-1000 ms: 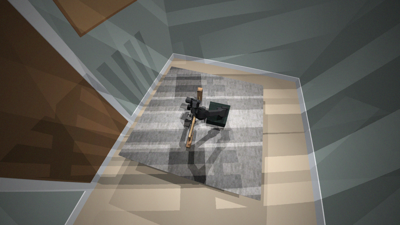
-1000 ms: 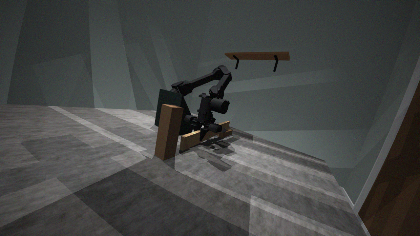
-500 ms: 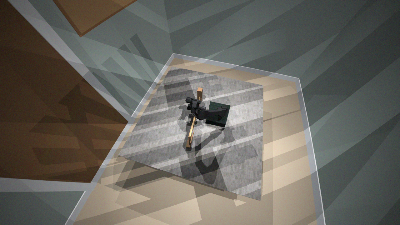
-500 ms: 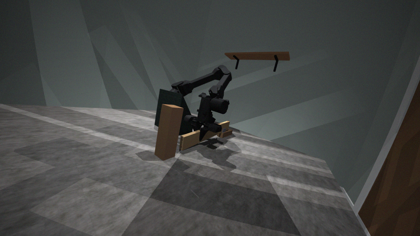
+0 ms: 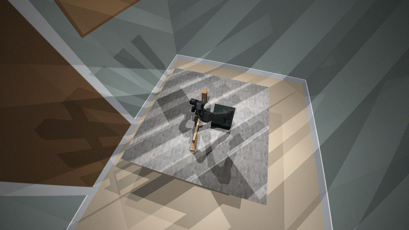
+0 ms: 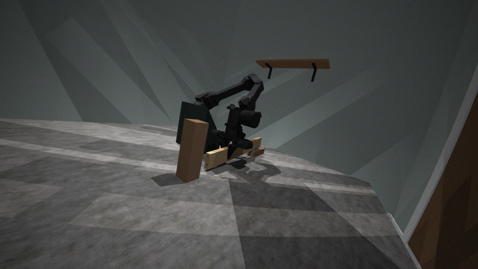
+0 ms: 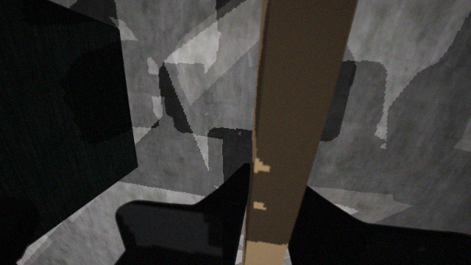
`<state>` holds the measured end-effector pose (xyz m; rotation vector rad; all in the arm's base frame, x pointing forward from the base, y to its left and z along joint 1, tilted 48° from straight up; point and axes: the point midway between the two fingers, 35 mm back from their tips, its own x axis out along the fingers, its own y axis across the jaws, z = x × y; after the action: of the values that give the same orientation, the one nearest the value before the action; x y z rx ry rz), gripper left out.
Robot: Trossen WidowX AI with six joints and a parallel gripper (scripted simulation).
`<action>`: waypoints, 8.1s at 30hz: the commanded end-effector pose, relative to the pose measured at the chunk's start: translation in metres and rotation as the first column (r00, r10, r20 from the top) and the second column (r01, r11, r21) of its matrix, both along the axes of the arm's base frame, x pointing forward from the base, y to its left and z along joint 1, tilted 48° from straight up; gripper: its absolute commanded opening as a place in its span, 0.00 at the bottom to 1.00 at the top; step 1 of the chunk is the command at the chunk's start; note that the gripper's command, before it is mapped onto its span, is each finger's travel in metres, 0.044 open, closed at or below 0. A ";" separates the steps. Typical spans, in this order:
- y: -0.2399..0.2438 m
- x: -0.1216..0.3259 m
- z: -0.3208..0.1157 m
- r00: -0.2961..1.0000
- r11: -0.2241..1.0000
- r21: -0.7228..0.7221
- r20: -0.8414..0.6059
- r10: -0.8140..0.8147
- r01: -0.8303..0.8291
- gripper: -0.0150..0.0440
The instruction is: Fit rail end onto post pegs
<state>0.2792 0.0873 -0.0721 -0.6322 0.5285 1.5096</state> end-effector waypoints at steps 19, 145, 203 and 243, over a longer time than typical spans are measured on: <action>-0.009 0.003 0.009 1.000 1.000 0.005 0.005 -0.004 0.004 0.25; -0.027 0.004 0.002 1.000 1.000 0.004 0.006 -0.004 0.004 0.25; -0.038 0.004 -0.012 1.000 1.000 0.003 0.006 -0.004 0.004 0.25; -0.045 0.005 -0.022 1.000 1.000 0.003 0.006 -0.004 0.004 0.25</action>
<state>0.2828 0.0446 -0.0925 -0.6282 0.5235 1.5091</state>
